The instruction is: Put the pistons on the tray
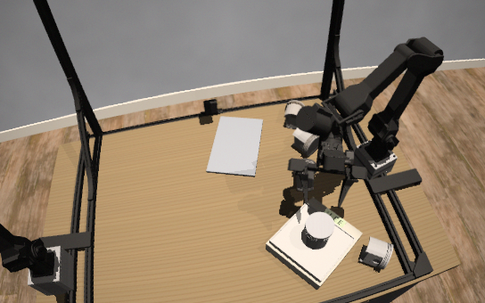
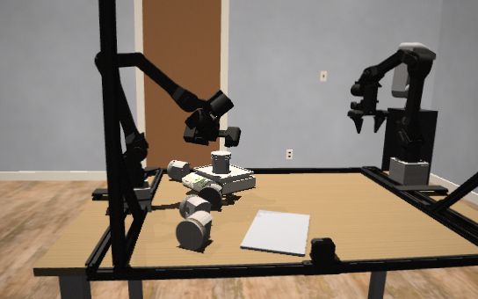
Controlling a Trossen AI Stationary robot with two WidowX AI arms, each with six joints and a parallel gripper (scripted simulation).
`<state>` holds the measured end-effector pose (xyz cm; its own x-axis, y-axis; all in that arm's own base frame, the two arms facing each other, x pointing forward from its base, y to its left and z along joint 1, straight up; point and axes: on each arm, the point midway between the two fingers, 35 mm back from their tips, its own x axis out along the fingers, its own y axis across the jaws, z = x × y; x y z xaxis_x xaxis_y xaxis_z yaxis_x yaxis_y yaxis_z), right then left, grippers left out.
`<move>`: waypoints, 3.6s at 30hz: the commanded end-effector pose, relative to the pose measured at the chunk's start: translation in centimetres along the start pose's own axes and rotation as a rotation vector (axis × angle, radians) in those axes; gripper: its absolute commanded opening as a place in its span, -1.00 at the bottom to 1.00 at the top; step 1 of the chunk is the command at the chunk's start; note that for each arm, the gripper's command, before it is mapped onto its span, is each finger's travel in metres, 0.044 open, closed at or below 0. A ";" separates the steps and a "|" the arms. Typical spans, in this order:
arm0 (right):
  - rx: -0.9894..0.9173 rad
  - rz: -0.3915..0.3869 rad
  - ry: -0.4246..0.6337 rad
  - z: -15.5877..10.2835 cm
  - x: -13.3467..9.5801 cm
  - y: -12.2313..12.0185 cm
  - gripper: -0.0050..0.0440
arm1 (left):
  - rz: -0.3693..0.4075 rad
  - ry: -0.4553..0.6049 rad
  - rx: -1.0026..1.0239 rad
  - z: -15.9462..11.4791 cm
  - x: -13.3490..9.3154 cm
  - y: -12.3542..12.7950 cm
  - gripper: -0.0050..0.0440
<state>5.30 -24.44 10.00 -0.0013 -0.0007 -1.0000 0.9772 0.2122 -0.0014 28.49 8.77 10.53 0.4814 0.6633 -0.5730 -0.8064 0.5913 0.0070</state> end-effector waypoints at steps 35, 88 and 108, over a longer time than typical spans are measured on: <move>-0.001 0.001 0.000 0.0 0.0 0.0 1.00 | -0.186 0.530 0.336 2.2 -1.4 -0.1 0.75; -0.001 0.001 0.000 0.0 0.0 0.0 1.00 | -0.370 0.571 0.454 -4.2 -2.2 6.1 0.75; -0.001 0.001 0.000 0.0 0.0 0.0 1.00 | -0.369 0.578 0.454 -4.4 -2.1 6.0 0.75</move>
<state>5.30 -24.44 10.00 -0.0013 -0.0007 -1.0000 0.9772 0.2122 -0.0014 21.07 9.00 8.27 0.3364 0.1285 -0.9329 -0.3557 0.9346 0.0004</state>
